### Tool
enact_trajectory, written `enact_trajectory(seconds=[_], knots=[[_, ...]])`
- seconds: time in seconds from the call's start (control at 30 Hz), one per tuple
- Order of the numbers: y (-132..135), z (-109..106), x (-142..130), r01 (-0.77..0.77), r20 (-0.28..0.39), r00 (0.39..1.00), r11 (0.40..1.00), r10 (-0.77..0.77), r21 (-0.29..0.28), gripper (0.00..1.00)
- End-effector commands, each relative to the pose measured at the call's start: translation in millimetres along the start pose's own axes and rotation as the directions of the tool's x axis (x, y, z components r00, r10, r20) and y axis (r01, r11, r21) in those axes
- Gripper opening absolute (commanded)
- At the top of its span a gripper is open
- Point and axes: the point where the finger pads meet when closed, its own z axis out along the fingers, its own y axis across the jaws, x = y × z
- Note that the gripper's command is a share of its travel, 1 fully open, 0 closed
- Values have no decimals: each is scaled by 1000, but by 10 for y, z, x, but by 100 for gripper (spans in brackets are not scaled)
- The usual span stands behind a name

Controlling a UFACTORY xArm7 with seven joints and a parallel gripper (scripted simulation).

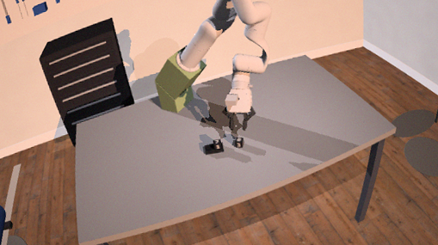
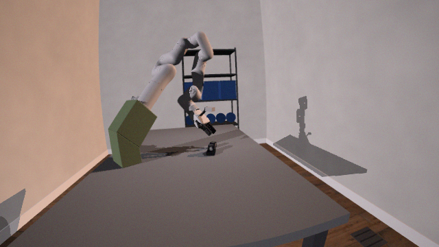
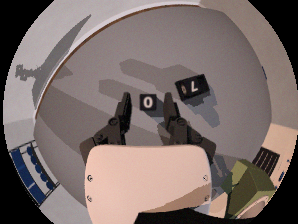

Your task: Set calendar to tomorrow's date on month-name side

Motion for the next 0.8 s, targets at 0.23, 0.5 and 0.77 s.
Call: enact_trajectory(seconds=[0.23,0.5,0.77], knots=[[12,-17,-36,4,-193,981,1000,-4,0,49],[12,-17,-36,4,-193,981,1000,-4,0,49],[12,-14,-39,4,-193,981,1000,-4,0,49]])
